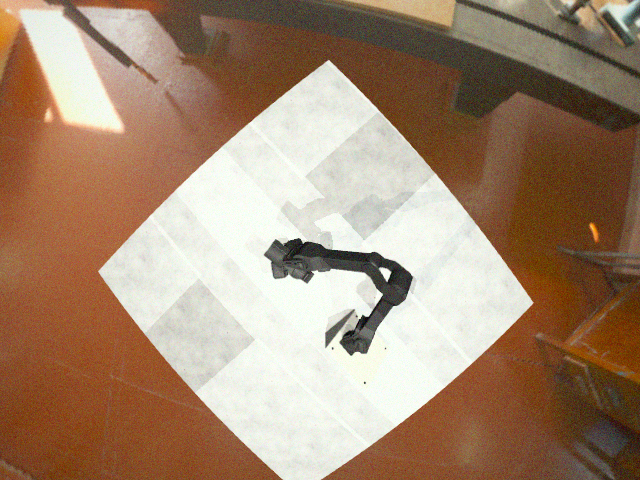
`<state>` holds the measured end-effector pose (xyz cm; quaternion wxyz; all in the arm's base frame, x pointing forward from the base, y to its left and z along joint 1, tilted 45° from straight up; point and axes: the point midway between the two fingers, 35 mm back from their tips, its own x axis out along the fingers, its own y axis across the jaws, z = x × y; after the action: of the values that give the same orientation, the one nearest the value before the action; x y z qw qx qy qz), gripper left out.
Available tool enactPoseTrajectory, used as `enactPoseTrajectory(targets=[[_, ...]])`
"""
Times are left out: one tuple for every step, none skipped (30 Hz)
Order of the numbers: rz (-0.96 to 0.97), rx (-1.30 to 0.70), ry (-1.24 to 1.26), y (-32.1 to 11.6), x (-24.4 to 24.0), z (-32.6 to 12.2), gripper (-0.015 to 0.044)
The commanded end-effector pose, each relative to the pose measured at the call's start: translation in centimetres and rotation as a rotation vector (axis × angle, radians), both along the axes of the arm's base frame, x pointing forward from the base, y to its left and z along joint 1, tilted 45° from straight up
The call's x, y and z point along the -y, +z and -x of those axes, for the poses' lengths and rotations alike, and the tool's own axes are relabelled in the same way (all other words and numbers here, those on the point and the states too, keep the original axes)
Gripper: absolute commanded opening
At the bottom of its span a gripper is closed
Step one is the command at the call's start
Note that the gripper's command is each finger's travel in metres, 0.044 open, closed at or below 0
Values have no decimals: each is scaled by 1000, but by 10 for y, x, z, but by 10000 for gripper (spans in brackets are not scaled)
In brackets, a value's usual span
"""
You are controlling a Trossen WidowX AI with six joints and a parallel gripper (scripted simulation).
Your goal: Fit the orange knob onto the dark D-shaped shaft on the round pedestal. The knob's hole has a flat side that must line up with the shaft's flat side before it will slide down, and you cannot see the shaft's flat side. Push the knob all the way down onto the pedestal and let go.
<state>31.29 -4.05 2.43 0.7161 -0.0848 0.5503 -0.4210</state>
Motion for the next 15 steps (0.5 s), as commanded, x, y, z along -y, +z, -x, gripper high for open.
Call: enactPoseTrajectory(targets=[[-3, 3, -3, 6, -7, -1, 440], [-5, 3, -2, 15, -17, -2, 440], [-6, 2, -1, 26, -28, -2, 440], [-7, 1, 0, 38, -40, -2, 440], [-6, 0, 0, 50, -52, 0, 440], [-5, -1, 0, 60, -60, 2, 440], [-4, -1, 0, 66, -65, 3, 440], [-3, -1, 0, 68, -67, 4, 440], [-3, -1, 0, 68, -67, 4, 440], [-3, -1, 0, 67, -67, 2, 440], [-3, -1, 0, 67, -68, 0, 440], [-3, -1, 0, 67, -68, 0, 440], [-3, -1, 0, 67, -68, 0, 440], [-3, -1, 0, 67, -68, 0, 440], [-3, -1, 0, 67, -68, 0, 440]])
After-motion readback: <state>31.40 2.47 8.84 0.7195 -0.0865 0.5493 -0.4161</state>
